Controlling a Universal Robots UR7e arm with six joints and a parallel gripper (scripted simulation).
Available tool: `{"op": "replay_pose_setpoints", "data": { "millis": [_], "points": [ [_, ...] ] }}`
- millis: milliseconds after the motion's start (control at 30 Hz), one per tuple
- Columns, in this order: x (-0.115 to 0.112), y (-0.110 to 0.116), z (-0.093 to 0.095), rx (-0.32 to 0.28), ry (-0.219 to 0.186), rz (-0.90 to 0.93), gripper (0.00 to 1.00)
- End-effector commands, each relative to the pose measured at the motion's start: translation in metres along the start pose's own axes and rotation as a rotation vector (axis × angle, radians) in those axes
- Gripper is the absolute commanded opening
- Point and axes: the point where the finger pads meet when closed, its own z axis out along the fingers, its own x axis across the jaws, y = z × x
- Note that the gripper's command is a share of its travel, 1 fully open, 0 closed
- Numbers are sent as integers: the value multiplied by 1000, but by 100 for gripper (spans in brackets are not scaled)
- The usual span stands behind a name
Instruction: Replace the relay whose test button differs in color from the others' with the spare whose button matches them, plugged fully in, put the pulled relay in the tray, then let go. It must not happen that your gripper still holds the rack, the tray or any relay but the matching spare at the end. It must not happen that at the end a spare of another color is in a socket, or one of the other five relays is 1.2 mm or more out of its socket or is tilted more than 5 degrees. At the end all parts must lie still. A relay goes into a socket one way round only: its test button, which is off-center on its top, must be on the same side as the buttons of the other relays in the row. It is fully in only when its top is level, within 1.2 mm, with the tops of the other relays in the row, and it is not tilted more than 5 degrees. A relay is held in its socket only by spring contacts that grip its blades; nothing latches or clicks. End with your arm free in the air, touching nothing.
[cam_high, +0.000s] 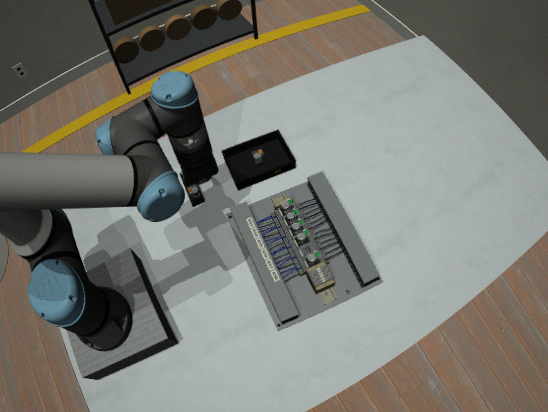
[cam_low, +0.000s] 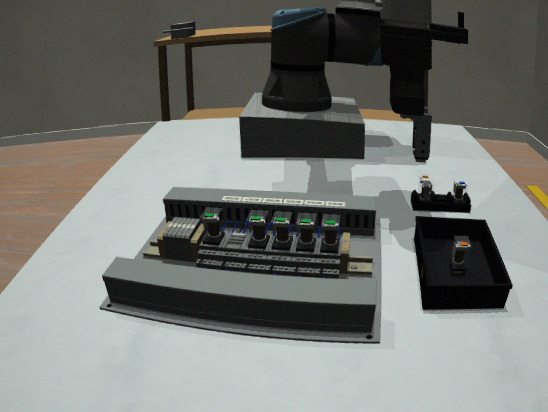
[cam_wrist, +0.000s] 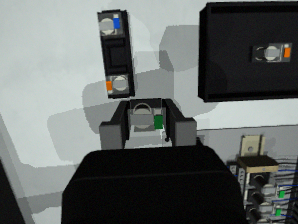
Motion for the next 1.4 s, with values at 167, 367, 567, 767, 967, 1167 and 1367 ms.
{"op": "replay_pose_setpoints", "data": {
  "millis": [167, 367, 567, 767, 967, 1167, 1367],
  "points": [
    [33, 50, 0, 0, 1, -1, 0],
    [33, 50, 0, 0, 1, -1, 0],
    [47, 70, 1, 0, 1, 0, 0],
    [67, 100, 1, 0, 2, -1, 0],
    [67, 100, 1, 0, 2, -1, 0],
    [87, 130, 2, 0, 1, 0, 0],
    [100, 150, 2, 0, 2, -1, 0]
  ]
}}
